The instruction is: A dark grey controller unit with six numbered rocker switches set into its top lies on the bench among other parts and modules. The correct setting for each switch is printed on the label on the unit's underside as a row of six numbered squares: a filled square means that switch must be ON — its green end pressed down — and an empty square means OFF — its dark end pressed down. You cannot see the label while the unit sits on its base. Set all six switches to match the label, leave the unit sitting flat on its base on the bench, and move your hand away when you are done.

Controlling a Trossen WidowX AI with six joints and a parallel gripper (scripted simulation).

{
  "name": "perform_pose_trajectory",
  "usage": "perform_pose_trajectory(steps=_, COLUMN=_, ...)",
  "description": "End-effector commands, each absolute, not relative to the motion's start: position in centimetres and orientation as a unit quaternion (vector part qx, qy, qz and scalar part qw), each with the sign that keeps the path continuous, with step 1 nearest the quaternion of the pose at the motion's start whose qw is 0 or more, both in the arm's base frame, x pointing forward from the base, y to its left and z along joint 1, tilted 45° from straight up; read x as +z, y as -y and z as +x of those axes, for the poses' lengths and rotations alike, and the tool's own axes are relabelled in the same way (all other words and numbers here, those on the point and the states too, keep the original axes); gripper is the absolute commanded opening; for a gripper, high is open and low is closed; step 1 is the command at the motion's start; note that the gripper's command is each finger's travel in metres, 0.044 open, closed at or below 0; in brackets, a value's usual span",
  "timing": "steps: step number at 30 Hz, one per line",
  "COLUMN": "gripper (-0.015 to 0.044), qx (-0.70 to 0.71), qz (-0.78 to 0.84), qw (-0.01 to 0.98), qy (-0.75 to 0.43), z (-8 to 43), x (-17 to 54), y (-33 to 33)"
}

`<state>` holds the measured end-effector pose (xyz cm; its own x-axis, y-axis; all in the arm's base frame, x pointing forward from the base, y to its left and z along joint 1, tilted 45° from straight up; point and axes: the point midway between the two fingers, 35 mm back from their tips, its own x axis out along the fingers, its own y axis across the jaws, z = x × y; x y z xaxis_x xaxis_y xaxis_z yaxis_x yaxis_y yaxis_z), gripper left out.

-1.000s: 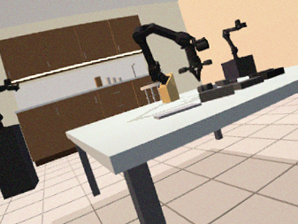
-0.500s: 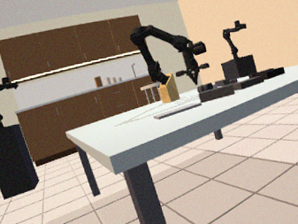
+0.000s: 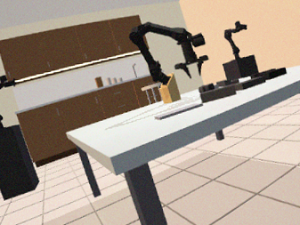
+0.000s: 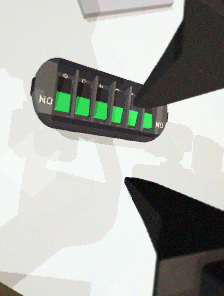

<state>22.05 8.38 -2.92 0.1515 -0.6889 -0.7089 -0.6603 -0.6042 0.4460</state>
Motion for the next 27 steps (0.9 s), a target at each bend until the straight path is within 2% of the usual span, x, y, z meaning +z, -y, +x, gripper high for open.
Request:
perform_pose_trajectory(steps=1, gripper=0.0315, qx=-0.476, qz=0.758, qw=0.012, qy=0.446, z=21.98, x=-2.59, y=-8.67)
perform_pose_trajectory(steps=13, gripper=0.0, qx=-0.476, qz=0.758, qw=0.012, qy=0.446, z=21.98, x=-2.59, y=-8.67)
perform_pose_trajectory(steps=26, gripper=0.0, qx=-0.476, qz=0.758, qw=0.012, qy=0.446, z=21.98, x=-2.59, y=-8.67)
perform_pose_trajectory(steps=27, gripper=0.0026, qx=-0.476, qz=0.758, qw=0.014, qy=0.445, z=22.01, x=-2.61, y=-8.63)
